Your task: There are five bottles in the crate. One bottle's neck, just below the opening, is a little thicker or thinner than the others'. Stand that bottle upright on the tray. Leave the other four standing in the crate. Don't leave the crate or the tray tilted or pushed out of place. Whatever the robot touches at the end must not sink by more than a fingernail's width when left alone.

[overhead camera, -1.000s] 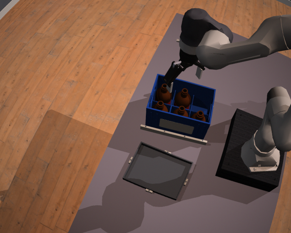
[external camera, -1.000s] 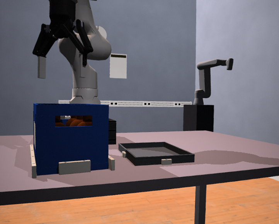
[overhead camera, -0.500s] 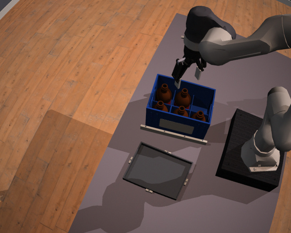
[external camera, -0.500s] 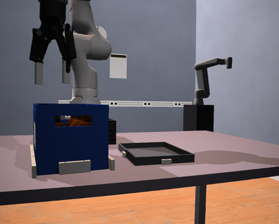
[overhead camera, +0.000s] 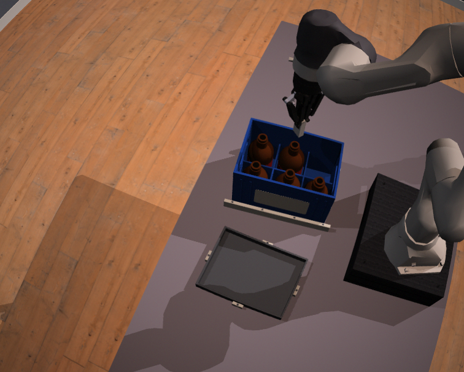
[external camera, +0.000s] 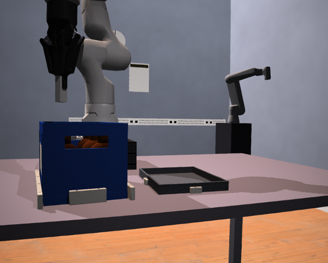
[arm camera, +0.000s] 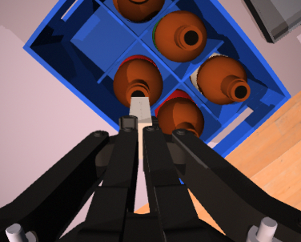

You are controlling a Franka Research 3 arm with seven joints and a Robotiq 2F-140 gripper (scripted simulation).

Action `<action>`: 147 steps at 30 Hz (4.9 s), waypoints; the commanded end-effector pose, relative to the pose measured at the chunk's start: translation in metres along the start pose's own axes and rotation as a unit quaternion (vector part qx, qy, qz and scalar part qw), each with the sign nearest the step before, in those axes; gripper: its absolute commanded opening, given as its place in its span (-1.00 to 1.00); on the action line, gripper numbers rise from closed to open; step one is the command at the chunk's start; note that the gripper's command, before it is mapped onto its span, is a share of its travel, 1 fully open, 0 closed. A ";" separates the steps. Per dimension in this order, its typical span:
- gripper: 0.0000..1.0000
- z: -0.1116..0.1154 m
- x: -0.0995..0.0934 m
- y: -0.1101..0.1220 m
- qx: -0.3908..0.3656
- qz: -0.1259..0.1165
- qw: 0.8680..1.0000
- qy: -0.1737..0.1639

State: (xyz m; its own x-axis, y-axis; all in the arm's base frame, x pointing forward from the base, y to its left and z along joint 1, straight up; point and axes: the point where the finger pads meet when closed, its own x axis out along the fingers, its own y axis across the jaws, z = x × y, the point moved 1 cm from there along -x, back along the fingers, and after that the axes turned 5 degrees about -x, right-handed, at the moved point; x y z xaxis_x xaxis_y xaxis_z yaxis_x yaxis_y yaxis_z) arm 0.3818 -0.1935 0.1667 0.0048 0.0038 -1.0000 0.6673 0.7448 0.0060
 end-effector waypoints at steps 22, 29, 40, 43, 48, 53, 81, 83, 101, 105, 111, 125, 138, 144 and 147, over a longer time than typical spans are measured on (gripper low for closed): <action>-0.80 0.003 0.001 -0.003 -0.004 0.000 1.000 0.000; -0.12 0.003 0.001 -0.003 -0.004 0.000 1.000 0.000; -0.12 0.003 0.001 -0.003 -0.004 0.000 1.000 0.000; -0.12 0.003 0.001 -0.003 -0.004 0.000 1.000 0.000; -0.12 0.003 0.001 -0.003 -0.004 0.000 1.000 0.000; -0.12 0.003 0.001 -0.003 -0.004 0.000 1.000 0.000; -0.12 0.004 0.012 -0.003 -0.004 0.000 1.000 0.000; -0.12 0.004 0.015 -0.003 -0.004 0.000 1.000 0.000; -0.12 0.004 0.035 -0.003 -0.004 0.000 1.000 0.000; -0.12 0.004 0.039 -0.003 -0.004 0.000 1.000 0.000; -0.12 0.004 0.043 -0.003 -0.004 0.000 1.000 0.000; -0.12 0.004 0.045 -0.003 -0.004 0.000 1.000 0.000; -0.12 0.004 0.045 -0.003 -0.004 0.000 1.000 0.000; -0.12 0.004 0.045 -0.003 -0.004 0.000 1.000 0.000; -0.12 0.004 0.045 -0.003 -0.004 0.000 1.000 0.000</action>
State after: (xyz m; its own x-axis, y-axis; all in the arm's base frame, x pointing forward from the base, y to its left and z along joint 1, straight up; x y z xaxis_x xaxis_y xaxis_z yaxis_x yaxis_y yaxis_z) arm 0.3838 -0.1983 0.1232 0.0045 0.0001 -1.0000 0.6621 0.7494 0.0030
